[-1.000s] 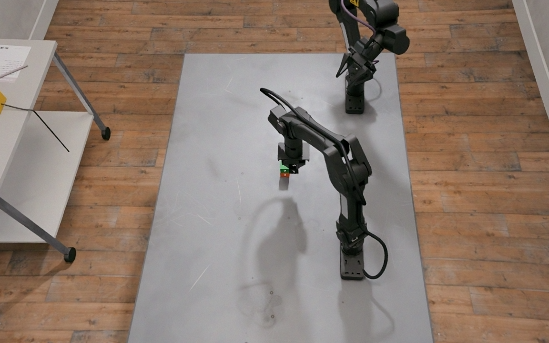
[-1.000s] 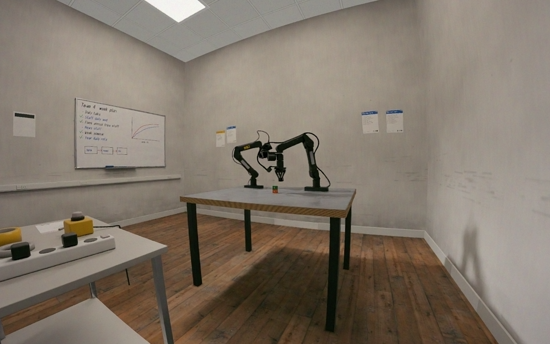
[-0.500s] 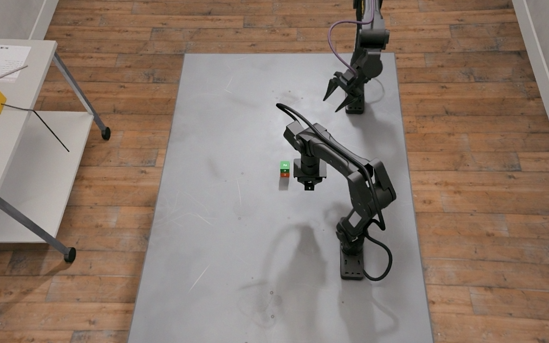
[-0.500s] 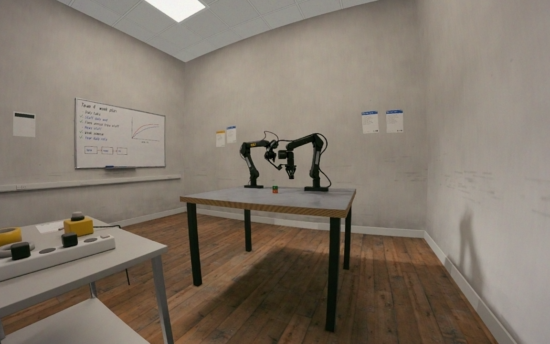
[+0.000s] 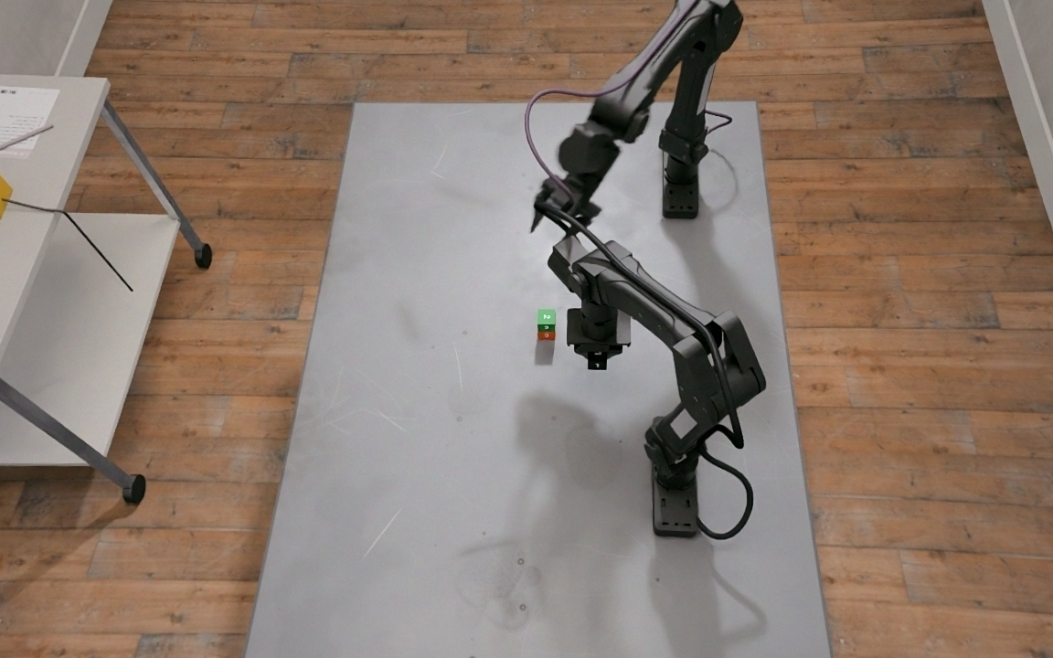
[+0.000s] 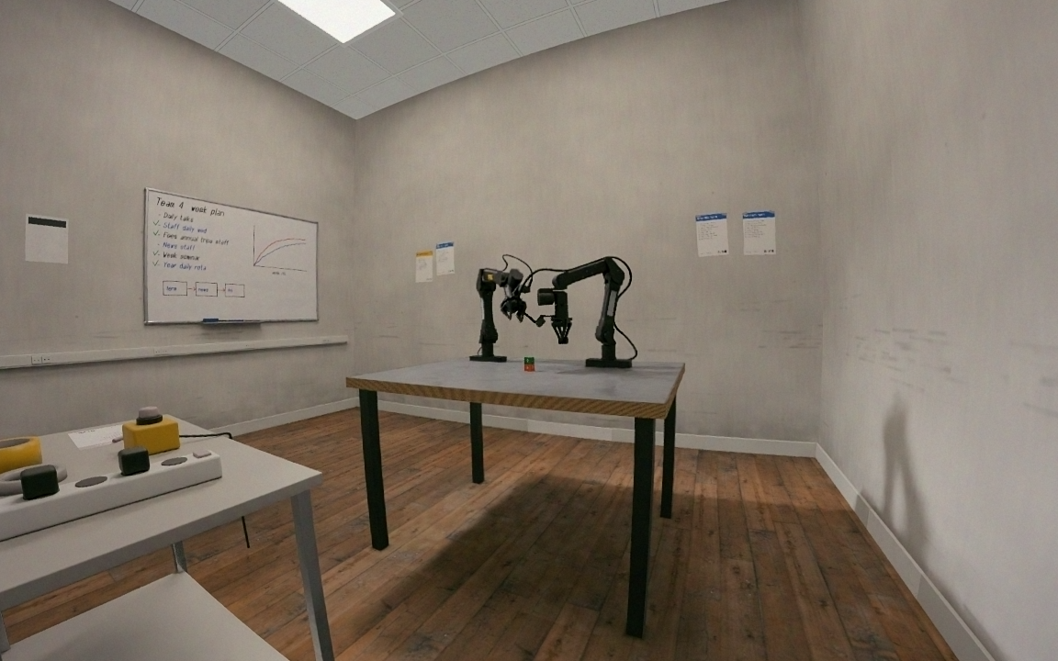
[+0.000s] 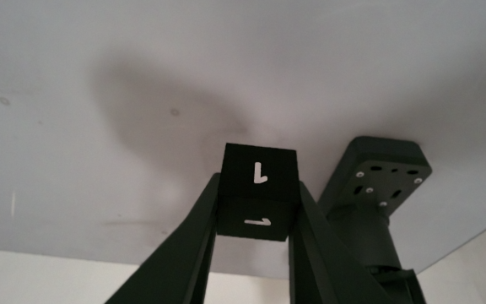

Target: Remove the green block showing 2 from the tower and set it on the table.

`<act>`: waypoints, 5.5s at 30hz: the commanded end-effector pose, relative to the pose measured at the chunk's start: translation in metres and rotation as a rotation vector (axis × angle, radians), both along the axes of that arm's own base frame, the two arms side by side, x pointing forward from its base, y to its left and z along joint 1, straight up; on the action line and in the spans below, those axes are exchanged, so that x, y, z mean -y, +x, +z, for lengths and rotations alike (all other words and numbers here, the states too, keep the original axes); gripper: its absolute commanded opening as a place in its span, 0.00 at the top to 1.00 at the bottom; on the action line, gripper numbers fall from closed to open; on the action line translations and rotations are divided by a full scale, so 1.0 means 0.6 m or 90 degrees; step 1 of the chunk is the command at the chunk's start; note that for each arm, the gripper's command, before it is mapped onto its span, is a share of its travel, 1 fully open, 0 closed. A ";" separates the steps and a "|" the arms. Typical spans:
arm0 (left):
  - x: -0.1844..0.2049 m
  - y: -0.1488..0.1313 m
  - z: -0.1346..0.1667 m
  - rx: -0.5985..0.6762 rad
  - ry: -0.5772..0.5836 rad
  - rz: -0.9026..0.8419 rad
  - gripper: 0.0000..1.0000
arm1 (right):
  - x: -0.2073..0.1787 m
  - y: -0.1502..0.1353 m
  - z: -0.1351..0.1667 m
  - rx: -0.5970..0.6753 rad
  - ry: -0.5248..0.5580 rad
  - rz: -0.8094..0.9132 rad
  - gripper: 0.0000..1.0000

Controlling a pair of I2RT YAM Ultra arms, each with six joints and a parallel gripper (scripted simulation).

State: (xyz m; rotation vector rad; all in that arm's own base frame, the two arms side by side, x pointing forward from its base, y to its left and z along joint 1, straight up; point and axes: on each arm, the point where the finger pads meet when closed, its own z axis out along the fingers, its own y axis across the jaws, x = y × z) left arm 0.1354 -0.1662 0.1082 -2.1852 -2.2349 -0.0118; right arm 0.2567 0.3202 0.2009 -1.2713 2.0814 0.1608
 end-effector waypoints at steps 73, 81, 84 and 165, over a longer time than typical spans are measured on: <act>-0.006 -0.001 0.008 0.007 -0.008 0.001 0.73 | -0.104 -0.007 -0.267 -0.163 -0.047 0.369 0.57; -0.006 -0.001 0.008 0.007 -0.008 0.001 0.73 | -0.098 -0.004 -0.265 -0.160 -0.046 0.368 0.67; -0.006 -0.001 0.008 0.007 -0.008 0.001 0.73 | -0.098 -0.004 -0.265 -0.160 -0.046 0.368 0.71; -0.006 -0.001 0.008 0.007 -0.008 0.001 0.73 | 0.077 -0.126 -0.299 -0.175 -0.061 0.364 0.73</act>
